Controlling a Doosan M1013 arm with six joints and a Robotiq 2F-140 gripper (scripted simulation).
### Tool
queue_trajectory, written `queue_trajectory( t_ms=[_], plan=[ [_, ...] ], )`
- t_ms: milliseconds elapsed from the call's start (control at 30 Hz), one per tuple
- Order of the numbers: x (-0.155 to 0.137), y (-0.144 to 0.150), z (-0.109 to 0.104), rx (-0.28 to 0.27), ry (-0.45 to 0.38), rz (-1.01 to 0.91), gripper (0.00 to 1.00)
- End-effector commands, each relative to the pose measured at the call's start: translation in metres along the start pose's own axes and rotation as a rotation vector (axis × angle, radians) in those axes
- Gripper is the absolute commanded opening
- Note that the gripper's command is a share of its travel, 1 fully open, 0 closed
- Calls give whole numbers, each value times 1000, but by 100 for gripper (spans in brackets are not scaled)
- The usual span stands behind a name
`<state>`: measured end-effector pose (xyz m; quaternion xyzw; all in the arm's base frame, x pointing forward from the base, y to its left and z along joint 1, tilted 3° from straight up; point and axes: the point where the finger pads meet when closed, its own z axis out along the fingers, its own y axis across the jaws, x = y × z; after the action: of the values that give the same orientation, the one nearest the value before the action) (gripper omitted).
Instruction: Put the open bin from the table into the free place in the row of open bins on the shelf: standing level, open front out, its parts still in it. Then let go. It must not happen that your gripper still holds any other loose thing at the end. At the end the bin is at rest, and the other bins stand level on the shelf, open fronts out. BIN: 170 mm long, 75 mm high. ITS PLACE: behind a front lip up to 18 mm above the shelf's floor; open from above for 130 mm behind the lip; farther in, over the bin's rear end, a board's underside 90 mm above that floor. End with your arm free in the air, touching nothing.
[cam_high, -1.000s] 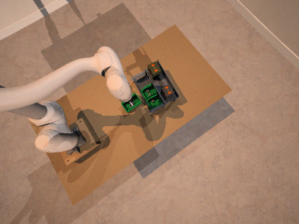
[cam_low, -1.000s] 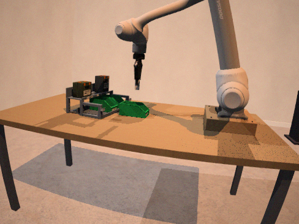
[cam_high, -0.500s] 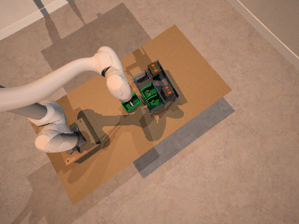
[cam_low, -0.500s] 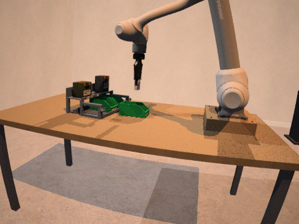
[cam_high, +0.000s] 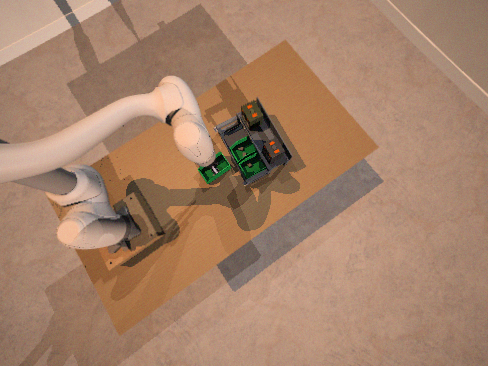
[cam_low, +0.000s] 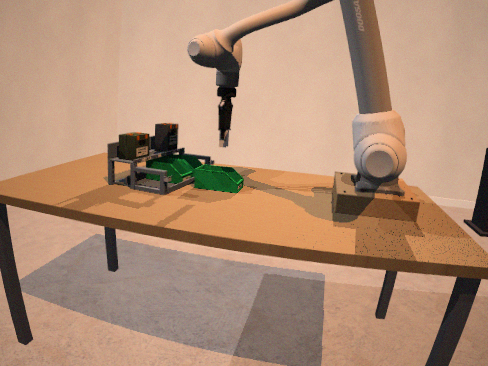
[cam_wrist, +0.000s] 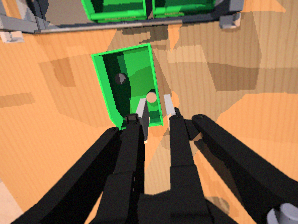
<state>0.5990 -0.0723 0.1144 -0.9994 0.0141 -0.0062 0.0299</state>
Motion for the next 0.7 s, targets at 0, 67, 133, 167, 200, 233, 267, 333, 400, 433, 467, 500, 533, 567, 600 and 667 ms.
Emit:
queue_trajectory(
  t_ms=[0, 67, 133, 167, 200, 233, 267, 333, 400, 433, 467, 500, 533, 567, 600, 667],
  plan=[
    [0, 0, 0, 0, 0, 0, 15],
    [0, 0, 0, 0, 0, 0, 15],
    [0, 0, 0, 0, 0, 0, 15],
    [0, 0, 0, 0, 0, 0, 15],
    [0, 0, 0, 0, 0, 0, 15],
    [0, 0, 0, 0, 0, 0, 15],
    [0, 0, 0, 0, 0, 0, 15],
    [0, 0, 0, 0, 0, 0, 15],
    [0, 0, 1, 0, 0, 0, 15],
    [0, 0, 1, 0, 0, 0, 15],
    [0, 0, 1, 0, 0, 0, 15],
    [0, 0, 2, 0, 0, 0, 15],
    [0, 0, 3, 0, 0, 0, 15],
    [0, 0, 3, 0, 0, 0, 15],
    [0, 0, 3, 0, 0, 0, 15],
    [0, 0, 4, 0, 0, 0, 15]
  ],
)
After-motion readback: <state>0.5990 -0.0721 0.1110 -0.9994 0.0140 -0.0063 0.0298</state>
